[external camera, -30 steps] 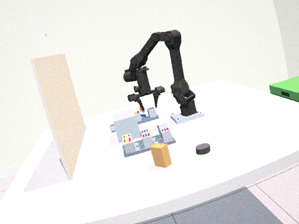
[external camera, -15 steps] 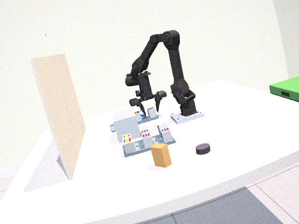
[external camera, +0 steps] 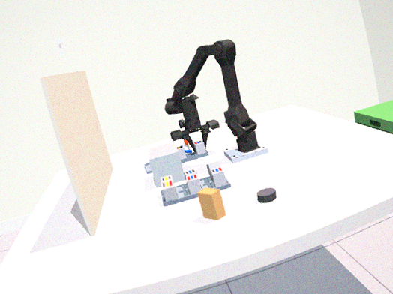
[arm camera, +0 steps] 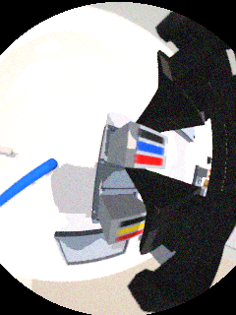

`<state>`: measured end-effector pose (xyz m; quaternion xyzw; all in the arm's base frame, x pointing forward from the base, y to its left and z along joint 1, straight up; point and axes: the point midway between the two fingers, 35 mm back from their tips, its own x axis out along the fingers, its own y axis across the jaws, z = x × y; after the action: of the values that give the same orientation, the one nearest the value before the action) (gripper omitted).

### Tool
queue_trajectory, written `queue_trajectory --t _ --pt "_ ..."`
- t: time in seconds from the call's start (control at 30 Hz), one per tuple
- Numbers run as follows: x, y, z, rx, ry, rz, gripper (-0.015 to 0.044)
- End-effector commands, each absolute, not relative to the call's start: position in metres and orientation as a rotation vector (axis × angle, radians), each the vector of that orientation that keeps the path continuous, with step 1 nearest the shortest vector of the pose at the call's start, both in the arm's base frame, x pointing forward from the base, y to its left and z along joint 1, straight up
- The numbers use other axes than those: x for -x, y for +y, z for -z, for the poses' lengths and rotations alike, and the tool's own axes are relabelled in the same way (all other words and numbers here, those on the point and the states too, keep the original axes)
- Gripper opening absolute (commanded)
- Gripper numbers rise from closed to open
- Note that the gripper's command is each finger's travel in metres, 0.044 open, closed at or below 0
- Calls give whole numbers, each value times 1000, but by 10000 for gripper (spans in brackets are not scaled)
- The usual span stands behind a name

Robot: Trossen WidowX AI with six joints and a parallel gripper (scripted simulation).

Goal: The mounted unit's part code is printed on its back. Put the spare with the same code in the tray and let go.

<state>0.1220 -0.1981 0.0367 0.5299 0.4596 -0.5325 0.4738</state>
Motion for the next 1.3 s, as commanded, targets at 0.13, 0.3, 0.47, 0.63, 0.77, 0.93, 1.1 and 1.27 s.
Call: queue_trajectory --t 0.13,0.3,0.47,0.63,0.77,0.93,1.1,1.27 --pt "-122 -198 -37 -1296 1124 1302 96" --pt "-122 -198 -37 -1296 1124 1302 0" --pt "-122 -198 -37 -1296 1124 1302 0" --pt "-123 -200 -51 -1296 1124 1302 0" --pt "-123 -201 -73 -1296 1126 1301 0" --pt "-122 -199 -101 -1295 1128 1301 0" --pt "-121 -197 -116 -1295 1129 1300 0" --pt "-121 -197 -116 -1295 1129 1300 0"
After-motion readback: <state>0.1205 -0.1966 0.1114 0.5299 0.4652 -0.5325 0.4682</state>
